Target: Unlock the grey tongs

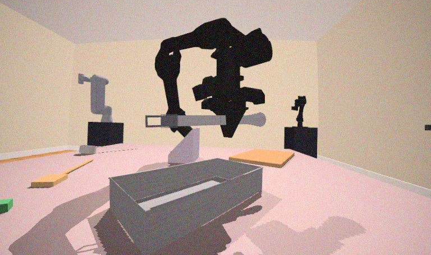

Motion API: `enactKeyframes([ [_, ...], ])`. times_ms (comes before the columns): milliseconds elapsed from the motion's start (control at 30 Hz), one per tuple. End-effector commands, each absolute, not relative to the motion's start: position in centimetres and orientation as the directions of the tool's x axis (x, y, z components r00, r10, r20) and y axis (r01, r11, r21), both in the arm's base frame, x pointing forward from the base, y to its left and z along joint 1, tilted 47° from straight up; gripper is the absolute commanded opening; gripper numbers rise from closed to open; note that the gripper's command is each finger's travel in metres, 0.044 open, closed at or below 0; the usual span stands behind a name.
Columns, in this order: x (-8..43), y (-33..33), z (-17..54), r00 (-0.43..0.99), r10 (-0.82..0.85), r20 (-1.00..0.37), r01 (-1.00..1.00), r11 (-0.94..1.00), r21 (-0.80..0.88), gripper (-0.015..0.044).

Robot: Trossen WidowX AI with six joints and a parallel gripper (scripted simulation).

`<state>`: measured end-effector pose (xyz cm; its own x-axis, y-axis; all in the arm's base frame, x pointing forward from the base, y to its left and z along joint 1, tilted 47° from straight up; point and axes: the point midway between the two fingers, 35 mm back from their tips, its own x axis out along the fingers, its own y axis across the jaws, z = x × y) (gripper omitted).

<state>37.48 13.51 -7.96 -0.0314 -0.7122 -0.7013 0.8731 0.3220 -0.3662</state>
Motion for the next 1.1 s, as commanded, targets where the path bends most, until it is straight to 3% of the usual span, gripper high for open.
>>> enactKeyframes([
  [0, 37.3, 14.5, -8.3, -0.020, -0.705, -0.709, 0.796, 0.417, -0.438, -0.0150],
  [533, 35.6, 17.0, -10.3, -0.016, -0.699, -0.714, 0.296, 0.679, -0.672, -0.0150],
  [1067, 33.6, 19.2, -12.2, -0.013, -0.695, -0.719, -0.315, 0.685, -0.657, -0.0150],
])
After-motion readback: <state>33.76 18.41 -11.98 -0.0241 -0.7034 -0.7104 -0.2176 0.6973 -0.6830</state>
